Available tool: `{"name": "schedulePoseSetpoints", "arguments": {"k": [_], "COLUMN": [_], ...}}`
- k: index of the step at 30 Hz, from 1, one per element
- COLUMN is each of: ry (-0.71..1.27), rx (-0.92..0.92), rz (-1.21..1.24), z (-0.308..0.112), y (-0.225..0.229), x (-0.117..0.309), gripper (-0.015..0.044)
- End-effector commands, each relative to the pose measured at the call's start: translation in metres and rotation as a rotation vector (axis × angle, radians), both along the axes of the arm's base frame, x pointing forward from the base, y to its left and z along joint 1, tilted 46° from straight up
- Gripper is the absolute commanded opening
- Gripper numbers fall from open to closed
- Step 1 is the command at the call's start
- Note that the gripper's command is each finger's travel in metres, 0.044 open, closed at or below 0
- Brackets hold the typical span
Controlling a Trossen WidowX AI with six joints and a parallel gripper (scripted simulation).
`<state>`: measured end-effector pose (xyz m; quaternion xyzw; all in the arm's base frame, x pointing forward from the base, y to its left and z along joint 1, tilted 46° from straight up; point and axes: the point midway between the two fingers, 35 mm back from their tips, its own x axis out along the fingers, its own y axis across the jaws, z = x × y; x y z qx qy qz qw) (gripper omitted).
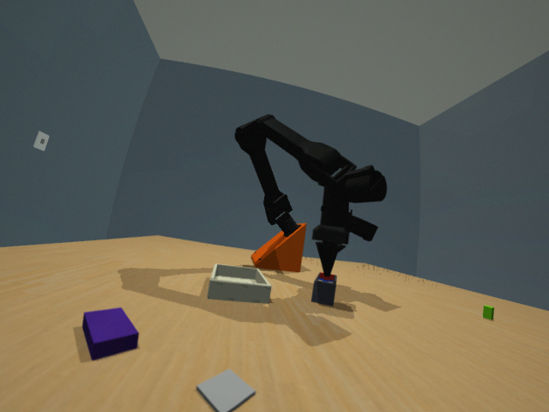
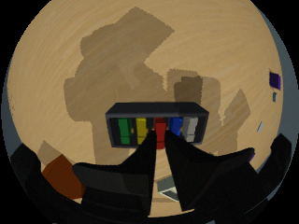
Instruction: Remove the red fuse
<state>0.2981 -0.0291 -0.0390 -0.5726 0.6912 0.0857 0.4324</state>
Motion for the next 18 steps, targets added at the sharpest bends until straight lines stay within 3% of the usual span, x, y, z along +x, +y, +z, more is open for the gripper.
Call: {"name": "schedulePoseSetpoints", "arguments": {"k": [1, 18], "ry": [-0.004, -0.003], "rx": [0.003, 0.003], "rz": [-0.003, -0.002], "z": [0.0017, 0.0074], "y": [0.0026, 0.0086], "x": [0.0001, 0.0], "gripper": [0.0, 0.0]}}
